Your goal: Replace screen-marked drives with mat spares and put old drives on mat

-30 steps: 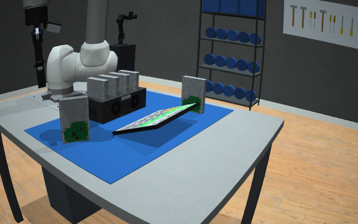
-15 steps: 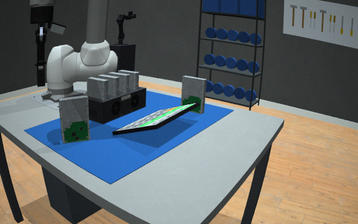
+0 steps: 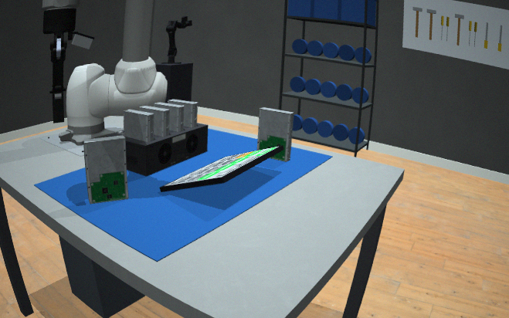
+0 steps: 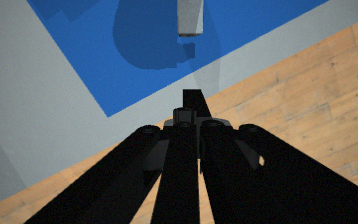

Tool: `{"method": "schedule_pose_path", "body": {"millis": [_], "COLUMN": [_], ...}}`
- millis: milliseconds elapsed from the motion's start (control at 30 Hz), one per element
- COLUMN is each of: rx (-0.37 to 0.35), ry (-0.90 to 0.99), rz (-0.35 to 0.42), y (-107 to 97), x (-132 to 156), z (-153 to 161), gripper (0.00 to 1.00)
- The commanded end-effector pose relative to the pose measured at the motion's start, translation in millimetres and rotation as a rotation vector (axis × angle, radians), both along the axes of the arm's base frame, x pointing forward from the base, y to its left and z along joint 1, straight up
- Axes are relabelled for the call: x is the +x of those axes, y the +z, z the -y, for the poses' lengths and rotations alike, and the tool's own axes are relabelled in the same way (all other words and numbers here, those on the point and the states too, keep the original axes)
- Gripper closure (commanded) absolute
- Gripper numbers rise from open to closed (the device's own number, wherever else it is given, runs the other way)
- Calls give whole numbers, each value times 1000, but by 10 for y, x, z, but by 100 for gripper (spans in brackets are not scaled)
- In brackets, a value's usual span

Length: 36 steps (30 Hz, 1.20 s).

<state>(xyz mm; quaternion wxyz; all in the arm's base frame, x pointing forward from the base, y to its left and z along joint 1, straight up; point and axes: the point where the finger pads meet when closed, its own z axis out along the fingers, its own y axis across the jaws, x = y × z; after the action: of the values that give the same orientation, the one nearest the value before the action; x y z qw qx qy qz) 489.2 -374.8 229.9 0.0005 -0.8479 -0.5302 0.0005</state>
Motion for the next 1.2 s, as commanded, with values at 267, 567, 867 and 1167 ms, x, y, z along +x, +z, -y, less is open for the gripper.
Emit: {"method": "schedule_pose_path", "body": {"millis": [267, 567, 867, 1167], "rx": [0, 0, -1, -1], "ry": [0, -22, -217, -676], "rz": [1, 1, 1, 1], "y": [7, 20, 112, 122], "x": [3, 34, 156, -166], "z": [1, -138, -1332, -2537], "gripper": [90, 90, 90, 90]}}
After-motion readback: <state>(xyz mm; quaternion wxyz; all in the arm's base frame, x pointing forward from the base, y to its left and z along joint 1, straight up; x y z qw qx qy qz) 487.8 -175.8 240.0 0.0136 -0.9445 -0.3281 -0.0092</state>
